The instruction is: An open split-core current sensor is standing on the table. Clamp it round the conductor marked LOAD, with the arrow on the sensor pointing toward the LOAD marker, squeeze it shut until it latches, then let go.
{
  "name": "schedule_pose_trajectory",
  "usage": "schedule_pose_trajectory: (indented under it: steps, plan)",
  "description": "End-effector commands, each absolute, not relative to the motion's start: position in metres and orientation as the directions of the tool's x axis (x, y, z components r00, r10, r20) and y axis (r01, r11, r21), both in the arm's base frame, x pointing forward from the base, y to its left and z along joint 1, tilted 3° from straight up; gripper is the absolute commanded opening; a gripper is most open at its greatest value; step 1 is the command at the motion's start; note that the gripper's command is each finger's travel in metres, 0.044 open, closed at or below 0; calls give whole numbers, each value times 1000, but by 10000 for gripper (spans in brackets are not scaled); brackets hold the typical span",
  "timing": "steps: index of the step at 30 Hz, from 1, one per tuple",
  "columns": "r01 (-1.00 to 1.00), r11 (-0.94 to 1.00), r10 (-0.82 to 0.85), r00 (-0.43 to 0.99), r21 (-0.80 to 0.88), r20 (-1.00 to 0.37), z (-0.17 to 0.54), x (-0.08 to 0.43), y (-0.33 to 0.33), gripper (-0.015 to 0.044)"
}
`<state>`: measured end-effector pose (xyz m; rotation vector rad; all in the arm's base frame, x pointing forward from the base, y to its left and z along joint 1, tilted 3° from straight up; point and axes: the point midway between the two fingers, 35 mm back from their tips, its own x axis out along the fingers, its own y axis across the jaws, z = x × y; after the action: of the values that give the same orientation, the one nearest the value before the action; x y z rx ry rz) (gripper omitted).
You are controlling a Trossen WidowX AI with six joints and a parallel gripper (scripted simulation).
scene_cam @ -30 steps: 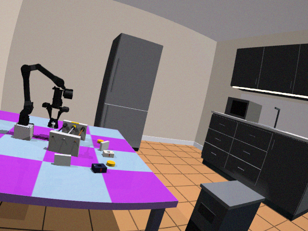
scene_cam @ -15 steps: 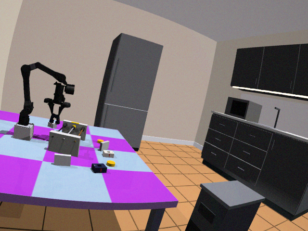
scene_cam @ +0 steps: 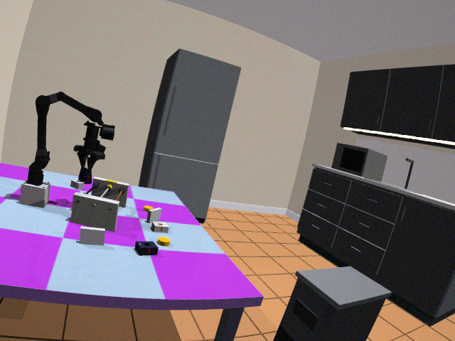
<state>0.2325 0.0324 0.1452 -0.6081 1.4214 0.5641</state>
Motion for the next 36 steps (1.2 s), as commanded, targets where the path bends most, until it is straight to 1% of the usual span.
schedule_pose_trajectory:
  steps: [1,10,18,27,36]
  plan:
    - [-568,822,4,71,-37,-997,146,239,33,0]
    - [-275,961,4,72,-16,-997,147,253,31,0]
    - [12,1000,3,73,4,-997,148,265,29,0]
    - [332,943,3,74,28,-997,148,278,27,0]
    - [616,786,3,76,49,-997,147,292,24,0]
